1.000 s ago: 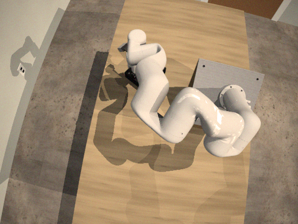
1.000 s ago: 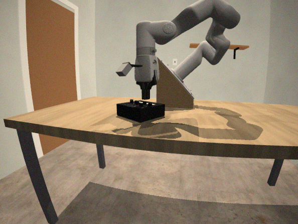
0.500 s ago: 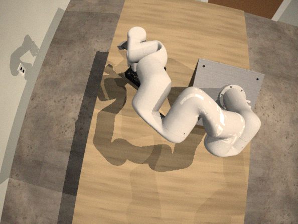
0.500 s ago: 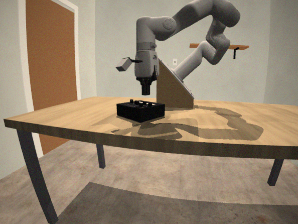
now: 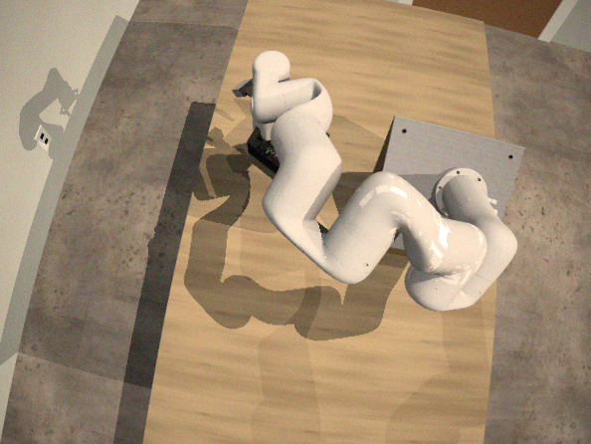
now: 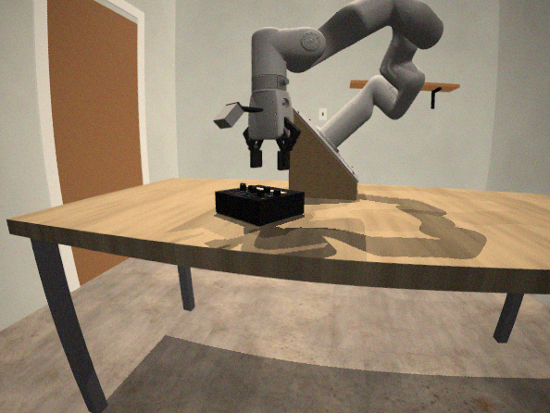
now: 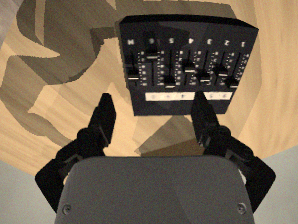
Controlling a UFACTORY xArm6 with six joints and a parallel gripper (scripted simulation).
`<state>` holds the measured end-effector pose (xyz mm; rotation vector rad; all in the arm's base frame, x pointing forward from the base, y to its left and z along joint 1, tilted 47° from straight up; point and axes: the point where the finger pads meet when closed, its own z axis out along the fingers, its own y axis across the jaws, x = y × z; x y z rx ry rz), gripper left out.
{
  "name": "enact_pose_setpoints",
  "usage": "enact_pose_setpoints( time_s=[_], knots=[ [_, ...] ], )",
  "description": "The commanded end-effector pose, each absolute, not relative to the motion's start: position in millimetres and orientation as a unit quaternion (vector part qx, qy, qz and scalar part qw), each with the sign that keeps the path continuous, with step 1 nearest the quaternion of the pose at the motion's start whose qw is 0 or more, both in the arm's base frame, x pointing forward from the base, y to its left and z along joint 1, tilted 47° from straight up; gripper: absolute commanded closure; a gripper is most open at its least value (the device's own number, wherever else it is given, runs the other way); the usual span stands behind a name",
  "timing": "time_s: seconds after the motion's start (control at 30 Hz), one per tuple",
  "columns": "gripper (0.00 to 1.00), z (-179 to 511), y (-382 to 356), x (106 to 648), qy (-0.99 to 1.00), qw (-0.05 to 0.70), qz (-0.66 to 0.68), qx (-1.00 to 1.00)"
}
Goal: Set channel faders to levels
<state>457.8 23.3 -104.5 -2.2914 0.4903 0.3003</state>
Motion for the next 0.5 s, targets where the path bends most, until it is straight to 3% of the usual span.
enact_pose_setpoints(
  time_s=[0.0,0.47],
  knots=[
    [0.00,-97,15,460,0.192,0.380,0.116,-0.898],
    [0.00,-61,-24,463,0.192,0.380,0.116,-0.898]
  ],
)
